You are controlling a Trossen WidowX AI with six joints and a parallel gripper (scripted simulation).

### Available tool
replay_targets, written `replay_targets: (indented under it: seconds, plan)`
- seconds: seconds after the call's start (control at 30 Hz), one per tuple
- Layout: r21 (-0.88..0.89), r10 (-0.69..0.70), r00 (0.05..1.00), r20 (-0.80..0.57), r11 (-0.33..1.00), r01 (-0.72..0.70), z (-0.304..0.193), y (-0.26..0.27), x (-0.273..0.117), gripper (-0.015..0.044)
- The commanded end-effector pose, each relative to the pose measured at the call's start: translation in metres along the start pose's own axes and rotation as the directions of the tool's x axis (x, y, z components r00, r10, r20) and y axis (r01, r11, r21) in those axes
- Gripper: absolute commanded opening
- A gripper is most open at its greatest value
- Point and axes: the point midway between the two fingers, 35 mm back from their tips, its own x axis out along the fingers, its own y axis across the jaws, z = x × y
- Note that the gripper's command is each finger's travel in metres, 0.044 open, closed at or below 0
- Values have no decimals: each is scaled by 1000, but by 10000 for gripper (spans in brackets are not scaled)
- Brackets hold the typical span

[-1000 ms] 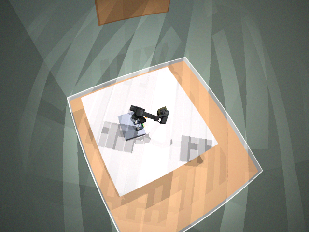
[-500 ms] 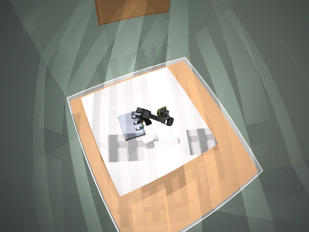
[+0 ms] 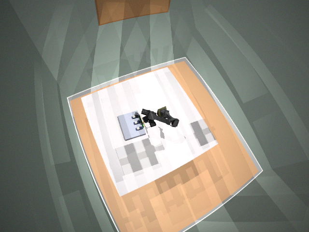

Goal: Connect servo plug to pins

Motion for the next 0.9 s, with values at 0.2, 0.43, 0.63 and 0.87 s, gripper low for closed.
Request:
replay_targets:
  seconds: [0.2,0.43,0.63,0.87]
  plan:
    - [12,8,1000,-3,1000,-8,-4,2,38,0]
    - [12,8,1000,-3,1000,-8,0,2,41,0]
    - [11,8,1000,-2,1000,-8,22,0,38,0]
    - [10,8,1000,-2,1000,-8,33,-1,36,0]
